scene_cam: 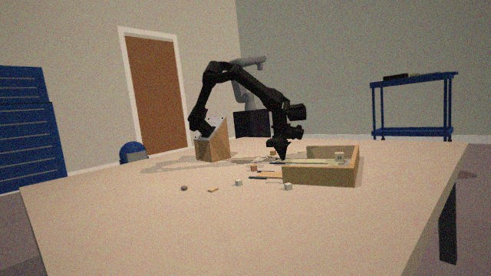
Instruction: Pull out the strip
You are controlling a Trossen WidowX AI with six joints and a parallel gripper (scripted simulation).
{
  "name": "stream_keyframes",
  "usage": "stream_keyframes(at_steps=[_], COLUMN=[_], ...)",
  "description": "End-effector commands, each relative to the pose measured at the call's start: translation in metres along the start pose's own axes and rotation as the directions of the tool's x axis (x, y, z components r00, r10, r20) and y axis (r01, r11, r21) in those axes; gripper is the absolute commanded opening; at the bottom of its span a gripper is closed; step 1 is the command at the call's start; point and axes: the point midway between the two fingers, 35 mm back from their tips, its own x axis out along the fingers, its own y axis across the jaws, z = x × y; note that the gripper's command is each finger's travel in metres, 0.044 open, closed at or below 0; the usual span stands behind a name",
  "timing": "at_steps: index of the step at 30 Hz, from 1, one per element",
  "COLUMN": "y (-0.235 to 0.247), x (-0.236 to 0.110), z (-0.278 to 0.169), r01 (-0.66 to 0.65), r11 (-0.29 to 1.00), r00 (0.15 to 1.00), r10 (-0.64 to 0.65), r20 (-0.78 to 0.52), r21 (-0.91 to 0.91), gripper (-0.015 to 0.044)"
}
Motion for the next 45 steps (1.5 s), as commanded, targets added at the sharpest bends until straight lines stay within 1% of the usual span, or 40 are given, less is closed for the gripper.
stream_keyframes(at_steps=[1, 31, 45], y=[-0.001, -0.001, 0.001], x=[0.002, 0.005, 0.006], z=[-0.001, -0.001, -0.021], r01=[0.004, 0.005, 0.004], r11=[1.0, 1.0, 1.0], r00=[1.0, 1.0, 1.0], r10=[-0.004, -0.005, -0.004], r20=[-0.004, -0.004, -0.005], r21=[-0.003, -0.003, -0.004], gripper=[0.0, 0.0, 0.0])
